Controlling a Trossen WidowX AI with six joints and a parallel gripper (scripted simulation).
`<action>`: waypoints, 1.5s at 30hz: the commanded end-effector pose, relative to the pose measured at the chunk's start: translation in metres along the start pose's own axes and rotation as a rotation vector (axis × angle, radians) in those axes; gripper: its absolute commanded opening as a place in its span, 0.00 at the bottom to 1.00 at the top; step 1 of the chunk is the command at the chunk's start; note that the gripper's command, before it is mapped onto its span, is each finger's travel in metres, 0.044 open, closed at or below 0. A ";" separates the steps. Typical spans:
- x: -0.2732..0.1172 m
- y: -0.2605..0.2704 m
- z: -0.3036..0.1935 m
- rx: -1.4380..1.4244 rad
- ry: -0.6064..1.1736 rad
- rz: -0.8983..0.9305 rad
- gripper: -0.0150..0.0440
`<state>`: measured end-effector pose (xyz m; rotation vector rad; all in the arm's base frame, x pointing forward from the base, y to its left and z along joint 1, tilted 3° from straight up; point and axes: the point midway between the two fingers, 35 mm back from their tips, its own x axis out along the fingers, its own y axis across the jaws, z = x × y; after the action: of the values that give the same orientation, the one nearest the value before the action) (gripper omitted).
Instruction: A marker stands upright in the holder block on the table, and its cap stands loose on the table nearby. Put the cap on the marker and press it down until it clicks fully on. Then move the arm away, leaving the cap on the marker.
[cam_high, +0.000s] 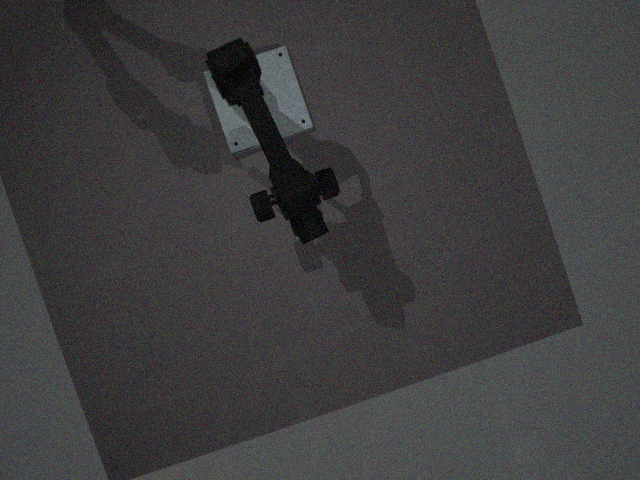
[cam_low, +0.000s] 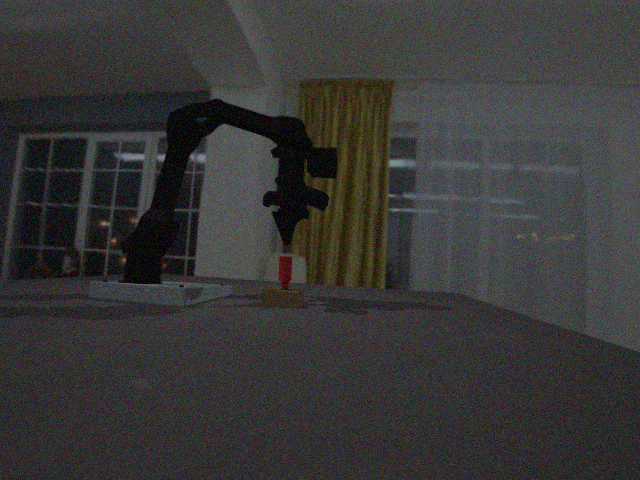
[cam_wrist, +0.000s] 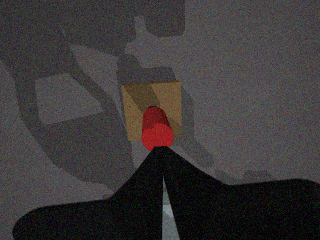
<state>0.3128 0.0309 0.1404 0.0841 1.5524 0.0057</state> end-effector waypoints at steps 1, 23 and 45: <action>0.007 0.000 0.000 0.006 0.002 0.002 0.25; 0.034 0.001 0.001 0.006 0.002 0.002 0.25; -0.060 0.001 0.002 0.000 -0.006 0.001 0.25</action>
<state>0.3172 0.0292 0.1901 0.0892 1.5317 0.0037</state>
